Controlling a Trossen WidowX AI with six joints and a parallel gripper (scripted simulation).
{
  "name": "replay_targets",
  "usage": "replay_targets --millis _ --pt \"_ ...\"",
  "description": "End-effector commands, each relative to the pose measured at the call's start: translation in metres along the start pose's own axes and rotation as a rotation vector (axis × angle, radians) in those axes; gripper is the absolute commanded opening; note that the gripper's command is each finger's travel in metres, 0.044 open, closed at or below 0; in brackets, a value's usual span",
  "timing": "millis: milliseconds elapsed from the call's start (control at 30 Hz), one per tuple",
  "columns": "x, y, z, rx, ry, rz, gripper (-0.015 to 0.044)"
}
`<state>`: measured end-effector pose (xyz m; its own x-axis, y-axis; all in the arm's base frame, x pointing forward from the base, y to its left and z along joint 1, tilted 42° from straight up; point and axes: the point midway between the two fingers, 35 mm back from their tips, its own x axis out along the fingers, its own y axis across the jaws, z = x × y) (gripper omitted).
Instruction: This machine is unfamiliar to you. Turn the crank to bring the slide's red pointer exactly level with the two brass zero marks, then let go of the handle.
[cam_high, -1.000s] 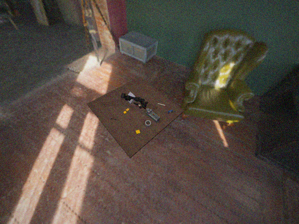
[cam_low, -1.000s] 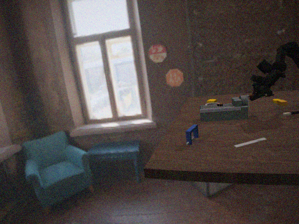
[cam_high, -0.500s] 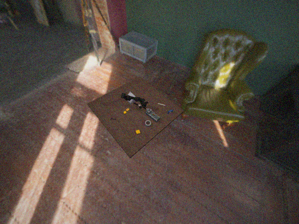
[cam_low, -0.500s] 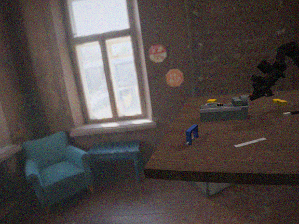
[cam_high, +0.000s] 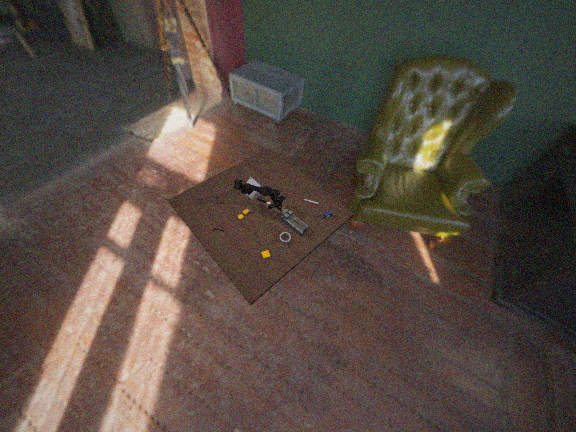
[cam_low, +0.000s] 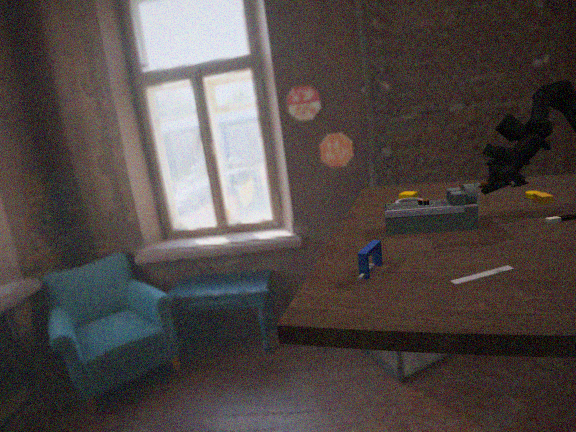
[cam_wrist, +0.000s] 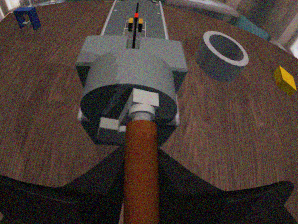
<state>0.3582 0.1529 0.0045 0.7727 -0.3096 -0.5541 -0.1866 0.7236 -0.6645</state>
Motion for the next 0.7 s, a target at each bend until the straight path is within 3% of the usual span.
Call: replay_targets --millis 0,667 --pt "-0.0021 0.0089 0.0015 -0.005 -0.008 0.024 0.0" --pt "-0.001 0.017 0.0001 -0.005 -0.008 0.024 0.0"
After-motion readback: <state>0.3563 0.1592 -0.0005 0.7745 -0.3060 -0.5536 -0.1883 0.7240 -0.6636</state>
